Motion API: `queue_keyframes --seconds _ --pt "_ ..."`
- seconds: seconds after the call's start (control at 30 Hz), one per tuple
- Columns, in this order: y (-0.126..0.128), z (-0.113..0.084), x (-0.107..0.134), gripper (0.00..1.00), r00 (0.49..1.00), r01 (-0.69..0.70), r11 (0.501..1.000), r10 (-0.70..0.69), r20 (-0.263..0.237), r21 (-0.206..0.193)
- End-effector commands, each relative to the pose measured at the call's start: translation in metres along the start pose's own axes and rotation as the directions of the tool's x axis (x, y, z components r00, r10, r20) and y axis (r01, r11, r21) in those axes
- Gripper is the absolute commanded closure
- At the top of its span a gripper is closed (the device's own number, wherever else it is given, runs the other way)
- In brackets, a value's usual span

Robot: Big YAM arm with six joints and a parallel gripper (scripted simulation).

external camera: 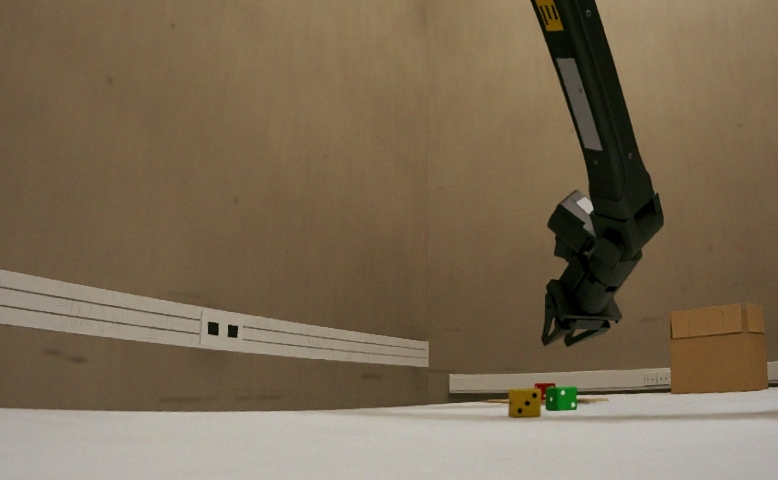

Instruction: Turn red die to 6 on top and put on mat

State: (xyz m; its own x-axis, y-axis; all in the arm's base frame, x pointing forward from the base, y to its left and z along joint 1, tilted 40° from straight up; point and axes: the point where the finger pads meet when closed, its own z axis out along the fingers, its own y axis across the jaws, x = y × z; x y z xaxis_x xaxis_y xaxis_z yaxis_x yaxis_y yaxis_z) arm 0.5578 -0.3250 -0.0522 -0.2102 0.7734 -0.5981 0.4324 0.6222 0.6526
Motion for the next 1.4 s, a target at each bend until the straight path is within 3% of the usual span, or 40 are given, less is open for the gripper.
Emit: queue_keyframes --seconds 0.0,0.17,0.23,0.27,0.33,0.53,0.73,0.8,1.07,1.27,1.3,1.37 --pt "0.006 -0.004 -0.056 0.61 0.999 0.045 0.999 -0.045 0.012 -0.004" --pt "0.006 -0.001 -0.067 0.61 0.985 0.048 0.999 -0.048 -0.163 -0.005" --pt "0.006 -0.001 -0.067 0.61 0.985 0.048 0.999 -0.048 -0.163 -0.005" --pt "-0.009 0.007 -0.050 0.61 0.972 0.029 1.000 -0.026 -0.233 0.010" --pt "-0.009 0.008 -0.055 0.61 0.949 0.029 1.000 -0.025 -0.314 0.009" --pt "-0.009 0.011 -0.067 0.61 0.838 0.028 1.000 -0.020 -0.546 0.006" --pt "-0.004 0.016 -0.069 0.61 0.695 0.036 0.999 -0.024 -0.718 0.001" --pt "-0.004 0.016 -0.069 0.61 0.695 0.036 0.999 -0.024 -0.718 0.001" --pt "0.000 0.018 -0.070 0.61 0.589 0.038 0.999 -0.027 -0.808 -0.005" --pt "0.006 0.016 -0.075 0.61 0.582 0.042 0.999 -0.034 -0.812 -0.012" --pt "0.015 0.011 -0.086 0.00 0.595 0.053 0.998 -0.048 -0.802 -0.021" --pt "0.015 0.011 -0.086 0.00 0.595 0.053 0.998 -0.048 -0.802 -0.021"
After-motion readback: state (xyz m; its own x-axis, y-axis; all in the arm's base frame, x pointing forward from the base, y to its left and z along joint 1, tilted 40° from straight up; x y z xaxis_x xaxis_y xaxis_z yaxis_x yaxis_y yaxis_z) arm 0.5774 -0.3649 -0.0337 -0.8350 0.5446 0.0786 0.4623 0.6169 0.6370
